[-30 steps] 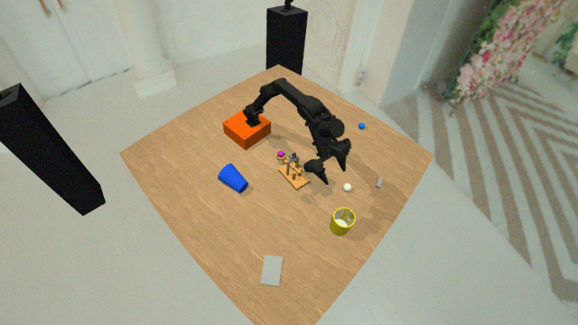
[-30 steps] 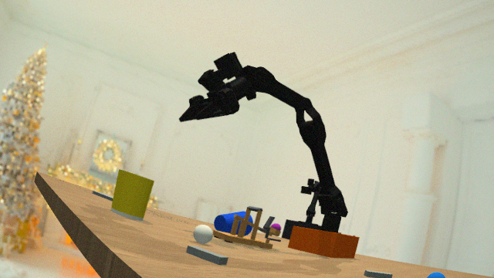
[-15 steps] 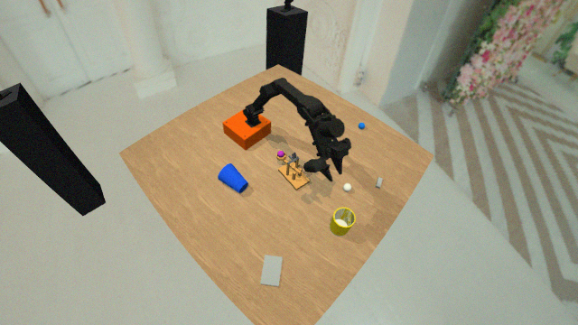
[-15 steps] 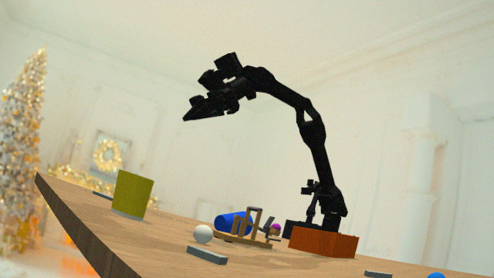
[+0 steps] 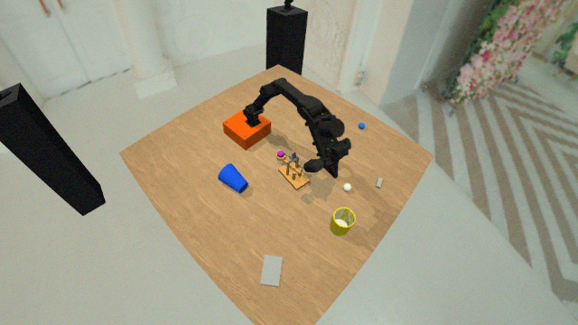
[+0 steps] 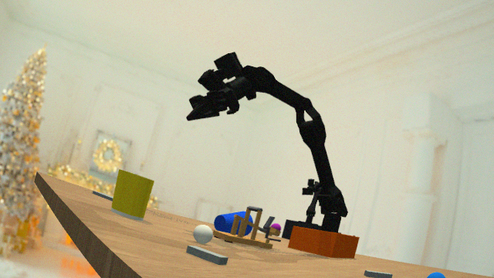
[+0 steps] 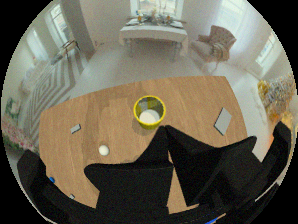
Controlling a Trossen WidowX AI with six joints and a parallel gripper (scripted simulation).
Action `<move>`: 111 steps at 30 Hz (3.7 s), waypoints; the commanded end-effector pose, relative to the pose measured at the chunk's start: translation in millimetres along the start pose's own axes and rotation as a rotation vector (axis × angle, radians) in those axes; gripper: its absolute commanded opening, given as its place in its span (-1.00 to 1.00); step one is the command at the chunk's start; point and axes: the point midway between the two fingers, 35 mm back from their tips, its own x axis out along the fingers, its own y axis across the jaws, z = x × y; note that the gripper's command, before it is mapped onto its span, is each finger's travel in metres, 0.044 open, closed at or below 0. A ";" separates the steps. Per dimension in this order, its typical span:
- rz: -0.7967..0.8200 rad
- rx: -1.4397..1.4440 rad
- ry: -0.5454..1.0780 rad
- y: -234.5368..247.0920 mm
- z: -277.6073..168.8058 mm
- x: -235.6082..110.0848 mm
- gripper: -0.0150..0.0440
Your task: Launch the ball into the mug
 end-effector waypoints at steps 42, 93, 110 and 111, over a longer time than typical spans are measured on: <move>-0.004 -0.931 0.768 121.5 -228.2 -23.7 -0.49; 0.004 -1.622 1.167 121.7 -341.9 -63.0 -0.49; 0.004 -1.622 1.167 123.0 -361.1 -42.3 -0.49; 0.004 -1.622 1.167 123.1 -362.2 -41.1 -0.49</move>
